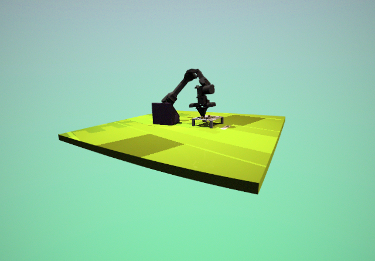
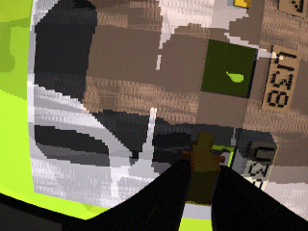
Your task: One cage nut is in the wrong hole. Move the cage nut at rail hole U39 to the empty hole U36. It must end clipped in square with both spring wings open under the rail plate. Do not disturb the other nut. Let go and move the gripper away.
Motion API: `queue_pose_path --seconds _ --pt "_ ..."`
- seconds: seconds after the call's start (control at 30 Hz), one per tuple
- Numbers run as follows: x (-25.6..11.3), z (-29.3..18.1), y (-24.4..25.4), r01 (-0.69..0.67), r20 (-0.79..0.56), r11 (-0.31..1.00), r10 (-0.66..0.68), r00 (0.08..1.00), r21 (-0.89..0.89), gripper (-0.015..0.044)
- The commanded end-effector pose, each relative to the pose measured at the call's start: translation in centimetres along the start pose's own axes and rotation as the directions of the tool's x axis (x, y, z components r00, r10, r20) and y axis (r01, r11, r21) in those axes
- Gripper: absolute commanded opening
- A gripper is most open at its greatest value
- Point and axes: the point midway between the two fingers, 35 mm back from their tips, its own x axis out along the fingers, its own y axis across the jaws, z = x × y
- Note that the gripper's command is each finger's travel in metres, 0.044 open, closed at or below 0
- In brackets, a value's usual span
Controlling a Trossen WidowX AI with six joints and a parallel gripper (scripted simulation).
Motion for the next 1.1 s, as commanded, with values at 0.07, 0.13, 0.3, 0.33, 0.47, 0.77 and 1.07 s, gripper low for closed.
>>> queue_pose_path --seconds 0.07,0.13,0.3,0.33,0.47,0.77,1.07 --pt "-0.04 0.12 0.14 0.006 0.002 1.000 -0.006 1.000 0.005 0.0028" --pt "-0.04 0.12 0.15 0.009 0.002 1.000 -0.009 1.000 0.005 0.0028" --pt "-0.05 0.12 0.17 0.014 0.002 1.000 -0.014 1.000 0.005 0.0028" --pt "-0.05 0.12 0.18 0.015 0.002 1.000 -0.015 1.000 0.005 0.0028" --pt "-0.05 0.12 0.21 0.022 0.002 1.000 -0.022 1.000 0.005 0.0028" --pt "-0.04 0.11 0.28 0.038 0.002 0.999 -0.038 0.999 0.005 0.0028" --pt "-0.05 0.11 0.32 0.048 0.002 0.999 -0.048 0.999 0.005 0.0028"
